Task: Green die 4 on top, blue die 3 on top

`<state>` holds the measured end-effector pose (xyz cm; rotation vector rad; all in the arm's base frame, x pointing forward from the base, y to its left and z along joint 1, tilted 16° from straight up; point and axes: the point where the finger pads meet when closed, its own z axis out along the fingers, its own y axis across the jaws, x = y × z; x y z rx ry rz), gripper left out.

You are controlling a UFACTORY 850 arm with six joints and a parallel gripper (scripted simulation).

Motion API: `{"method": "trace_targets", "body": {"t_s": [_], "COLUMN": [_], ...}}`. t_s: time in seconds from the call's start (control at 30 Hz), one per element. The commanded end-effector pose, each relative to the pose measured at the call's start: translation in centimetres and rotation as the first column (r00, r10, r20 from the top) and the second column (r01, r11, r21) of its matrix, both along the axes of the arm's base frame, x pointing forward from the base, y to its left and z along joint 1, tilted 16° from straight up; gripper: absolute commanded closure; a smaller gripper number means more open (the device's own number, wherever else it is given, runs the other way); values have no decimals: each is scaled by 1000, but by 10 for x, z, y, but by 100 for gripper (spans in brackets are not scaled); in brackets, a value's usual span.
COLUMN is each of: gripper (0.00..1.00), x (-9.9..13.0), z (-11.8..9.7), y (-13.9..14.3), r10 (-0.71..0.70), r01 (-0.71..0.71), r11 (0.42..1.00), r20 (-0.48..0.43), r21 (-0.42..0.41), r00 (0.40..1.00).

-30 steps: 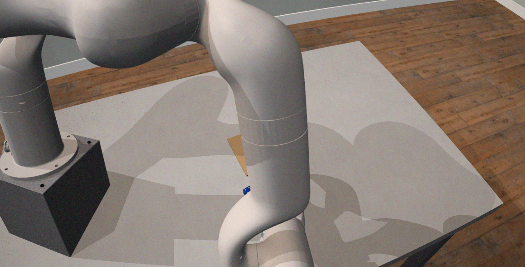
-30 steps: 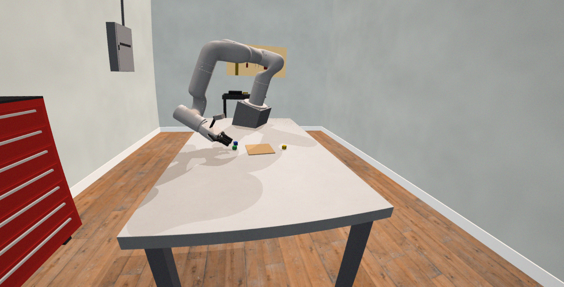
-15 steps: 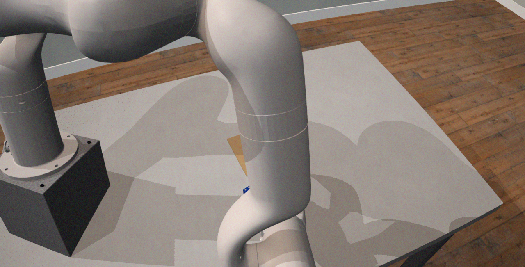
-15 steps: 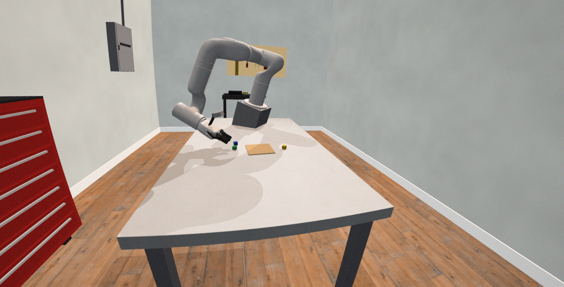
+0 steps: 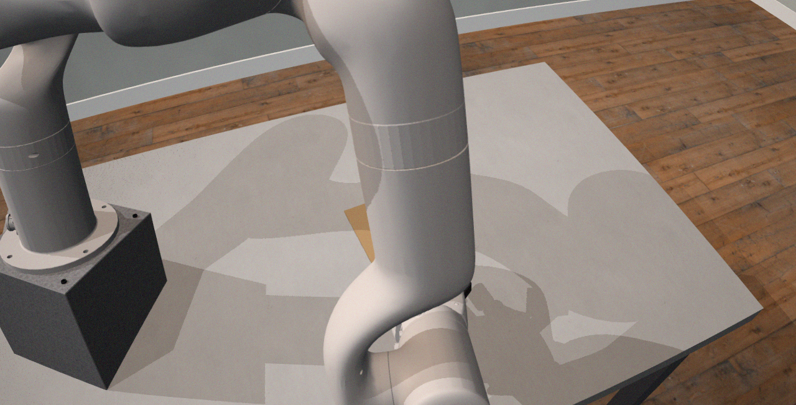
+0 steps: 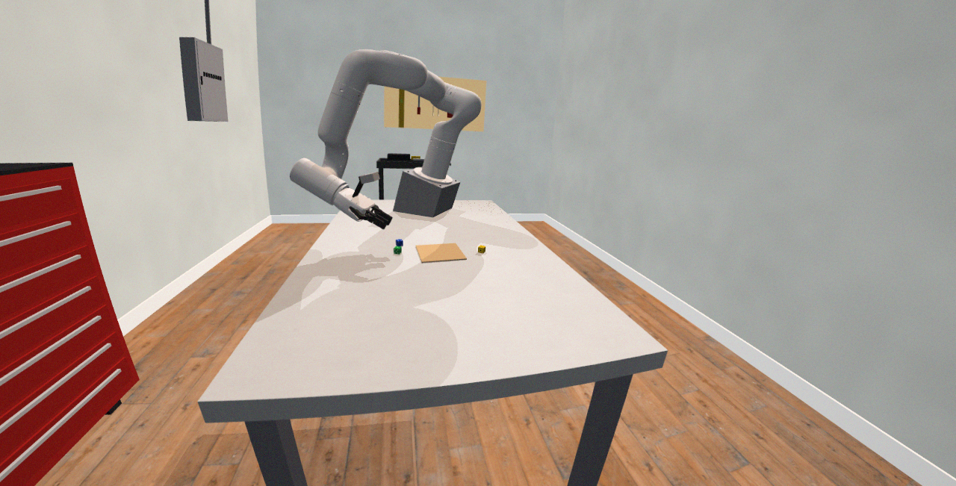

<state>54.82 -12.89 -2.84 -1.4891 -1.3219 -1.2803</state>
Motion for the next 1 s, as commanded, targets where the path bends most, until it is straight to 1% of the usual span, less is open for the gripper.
{"method": "trace_targets", "body": {"t_s": [0.0,0.07,0.13,0.2,0.27,0.3,0.33,0.37,0.43,0.5,0.53,0.57,0.63,0.7,0.73,0.77,0.87,0.9,0.93,0.97], "gripper": [64,64,64,64,64,64,64,64,64,64,64,64,64,64,64,64,64,64,64,64], "x": [0,0,2,5,8,8,9,9,10,10,11,11,11,11,11,11,10,10,10,10], "z": [2,2,2,1,1,1,1,1,2,2,3,4,5,8,8,11,16,17,21,23], "y": [-1,0,3,11,21,22,26,28,33,33,38,40,42,44,45,46,48,48,49,49], "r10": [0,0,5,11,14,14,13,12,6,6,-4,-11,-18,-32,-36,-48,-72,-75,-89,-94], "r01": [0,0,-5,-16,-31,-31,-38,-41,-50,-50,-58,-61,-64,-67,-67,-67,-64,-64,-60,-58], "r11": [1000,1000,999,995,980,979,969,964,942,942,914,898,879,845,837,809,751,743,707,694], "r20": [1,-1,-15,-45,-85,-87,-103,-110,-132,-132,-152,-159,-167,-175,-176,-179,-178,-177,-172,-170], "r21": [-1,-5,-34,-99,-195,-200,-244,-263,-331,-331,-402,-435,-473,-531,-542,-584,-657,-666,-704,-718], "r00": [1000,1000,1000,999,996,996,995,994,991,991,988,987,986,984,984,983,981,981,981,981]}}
